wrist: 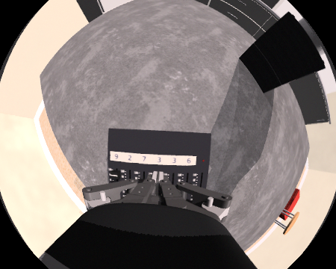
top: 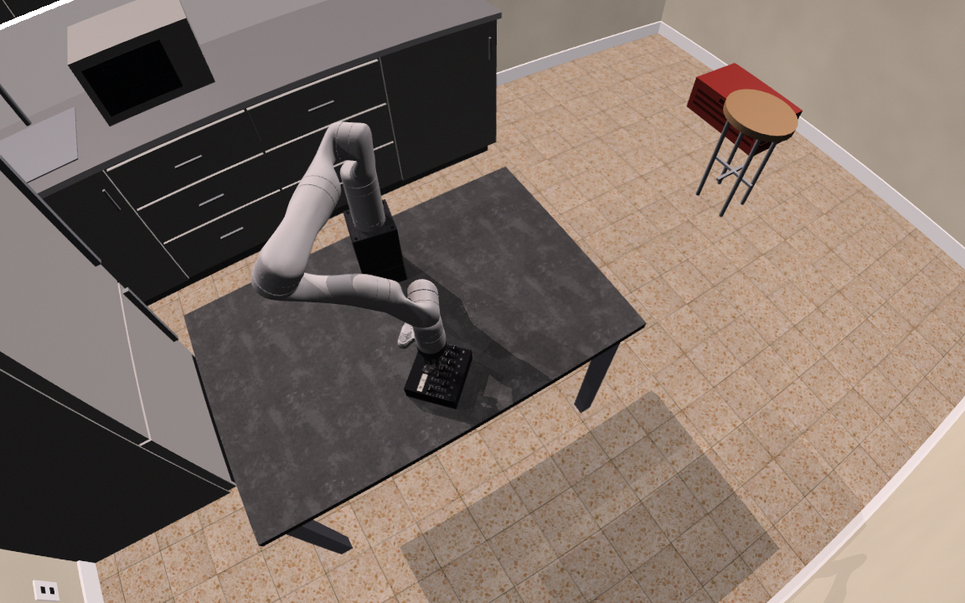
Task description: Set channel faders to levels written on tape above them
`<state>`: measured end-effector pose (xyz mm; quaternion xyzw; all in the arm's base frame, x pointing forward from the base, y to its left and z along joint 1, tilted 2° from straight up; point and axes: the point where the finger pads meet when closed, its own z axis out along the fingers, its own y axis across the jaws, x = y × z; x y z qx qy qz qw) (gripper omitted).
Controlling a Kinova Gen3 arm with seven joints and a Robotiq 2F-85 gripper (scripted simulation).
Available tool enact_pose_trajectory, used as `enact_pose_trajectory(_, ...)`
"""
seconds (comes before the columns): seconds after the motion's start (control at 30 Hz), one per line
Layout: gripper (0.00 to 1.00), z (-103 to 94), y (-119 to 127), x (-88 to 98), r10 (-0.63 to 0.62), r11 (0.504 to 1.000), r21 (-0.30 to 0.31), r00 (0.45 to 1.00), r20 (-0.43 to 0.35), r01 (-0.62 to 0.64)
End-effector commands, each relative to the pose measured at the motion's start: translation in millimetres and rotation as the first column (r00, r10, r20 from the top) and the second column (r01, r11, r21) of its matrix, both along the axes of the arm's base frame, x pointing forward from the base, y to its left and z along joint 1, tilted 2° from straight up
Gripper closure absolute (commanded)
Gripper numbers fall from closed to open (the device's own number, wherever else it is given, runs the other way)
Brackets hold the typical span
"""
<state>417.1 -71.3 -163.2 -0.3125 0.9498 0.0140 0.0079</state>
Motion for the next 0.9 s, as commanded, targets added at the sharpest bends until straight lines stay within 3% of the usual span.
enact_pose_trajectory(0.0,1.00,0.7,1.6,2.6,0.002,1.000,0.000,1.000,0.003,-0.002)
enact_pose_trajectory(0.87,1.00,0.9,6.5,9.3,0.002,1.000,0.000,1.000,0.003,-0.002)
